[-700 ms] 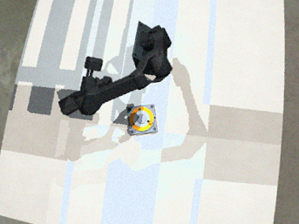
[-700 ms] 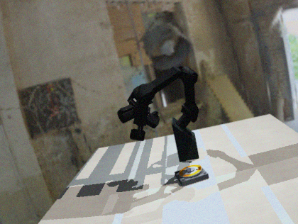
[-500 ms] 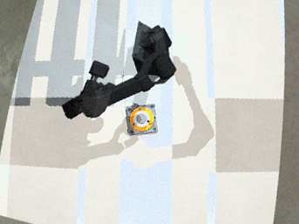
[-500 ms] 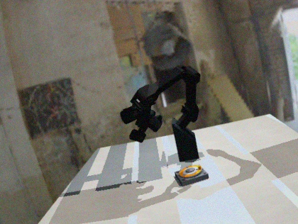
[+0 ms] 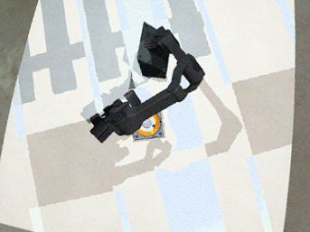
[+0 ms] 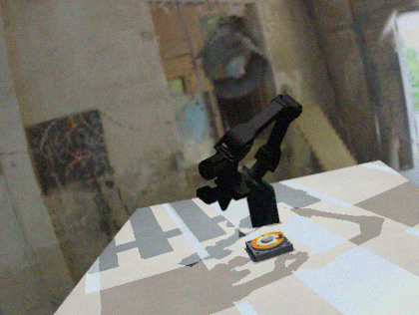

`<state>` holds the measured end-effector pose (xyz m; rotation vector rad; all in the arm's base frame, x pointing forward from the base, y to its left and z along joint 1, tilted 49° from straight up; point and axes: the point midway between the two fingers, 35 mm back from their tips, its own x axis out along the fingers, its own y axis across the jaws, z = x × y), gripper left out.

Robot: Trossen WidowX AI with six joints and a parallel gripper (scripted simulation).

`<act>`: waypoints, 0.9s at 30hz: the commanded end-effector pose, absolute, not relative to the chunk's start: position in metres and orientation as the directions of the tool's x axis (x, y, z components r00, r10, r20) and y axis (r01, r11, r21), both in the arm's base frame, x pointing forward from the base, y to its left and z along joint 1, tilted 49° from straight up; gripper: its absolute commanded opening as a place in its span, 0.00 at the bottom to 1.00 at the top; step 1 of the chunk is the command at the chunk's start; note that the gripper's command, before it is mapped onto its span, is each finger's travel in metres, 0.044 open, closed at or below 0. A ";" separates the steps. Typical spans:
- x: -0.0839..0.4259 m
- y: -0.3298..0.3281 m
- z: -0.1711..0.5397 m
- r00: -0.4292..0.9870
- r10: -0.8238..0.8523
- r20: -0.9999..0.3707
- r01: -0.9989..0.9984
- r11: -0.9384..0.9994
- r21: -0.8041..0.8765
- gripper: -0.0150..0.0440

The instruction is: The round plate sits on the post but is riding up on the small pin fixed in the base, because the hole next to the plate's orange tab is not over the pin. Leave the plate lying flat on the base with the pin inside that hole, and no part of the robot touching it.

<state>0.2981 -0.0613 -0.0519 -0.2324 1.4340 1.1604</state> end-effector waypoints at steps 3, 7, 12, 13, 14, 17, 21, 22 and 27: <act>0.327 0.017 -0.015 -0.091 0.618 -0.781 -0.392 0.699 0.598 0.25; 0.331 0.043 0.000 -0.052 0.671 -0.739 -0.261 0.705 0.659 0.25; 0.332 0.072 0.018 -0.024 0.730 -0.683 -0.119 0.676 0.727 0.25; 0.332 0.077 0.021 -0.020 0.741 -0.671 -0.092 0.667 0.739 0.25; 0.331 0.083 0.025 -0.017 0.752 -0.659 -0.064 0.657 0.751 0.25; 0.331 0.085 0.026 -0.016 0.756 -0.655 -0.055 0.653 0.755 0.25; 0.331 0.085 0.026 -0.016 0.756 -0.655 -0.055 0.653 0.755 0.25; 0.331 0.085 0.026 -0.016 0.756 -0.655 -0.055 0.653 0.755 0.25; 0.332 0.087 0.024 -0.016 0.756 -0.655 -0.055 0.653 0.755 0.25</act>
